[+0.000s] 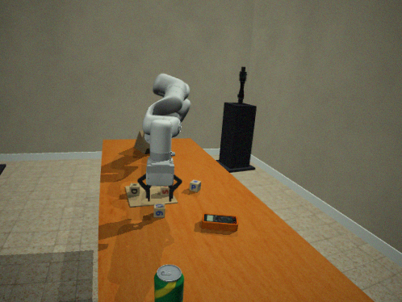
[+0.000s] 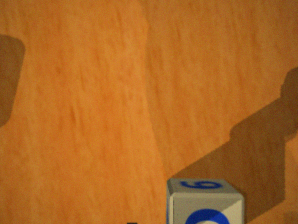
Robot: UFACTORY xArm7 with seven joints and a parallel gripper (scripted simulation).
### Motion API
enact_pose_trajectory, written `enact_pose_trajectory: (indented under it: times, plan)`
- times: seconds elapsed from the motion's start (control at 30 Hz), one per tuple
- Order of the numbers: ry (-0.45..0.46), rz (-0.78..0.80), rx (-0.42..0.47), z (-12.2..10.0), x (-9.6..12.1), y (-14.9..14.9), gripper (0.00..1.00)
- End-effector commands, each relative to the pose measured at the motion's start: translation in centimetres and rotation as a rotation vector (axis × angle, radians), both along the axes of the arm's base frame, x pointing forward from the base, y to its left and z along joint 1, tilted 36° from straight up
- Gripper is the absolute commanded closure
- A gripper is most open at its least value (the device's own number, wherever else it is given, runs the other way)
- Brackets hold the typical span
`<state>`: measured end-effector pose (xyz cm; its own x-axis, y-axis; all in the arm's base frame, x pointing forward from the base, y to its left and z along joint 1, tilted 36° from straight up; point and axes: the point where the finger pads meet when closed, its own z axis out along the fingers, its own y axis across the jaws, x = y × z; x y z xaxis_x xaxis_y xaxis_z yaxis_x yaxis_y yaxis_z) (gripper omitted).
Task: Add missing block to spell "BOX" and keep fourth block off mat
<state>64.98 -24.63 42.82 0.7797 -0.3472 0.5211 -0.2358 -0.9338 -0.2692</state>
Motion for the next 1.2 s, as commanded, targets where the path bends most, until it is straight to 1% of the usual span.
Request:
enact_pose_trajectory:
  times: [0.0, 0.43, 1.17]
  plan:
    - [-0.005, -0.002, -0.003, -0.14, 0.31, -0.07, 0.16]
    - [-0.005, -0.002, -0.003, -0.68, 0.71, -0.02, 0.16]
    - [-0.005, -0.002, -0.003, -0.7, 0.73, -0.02, 0.16]
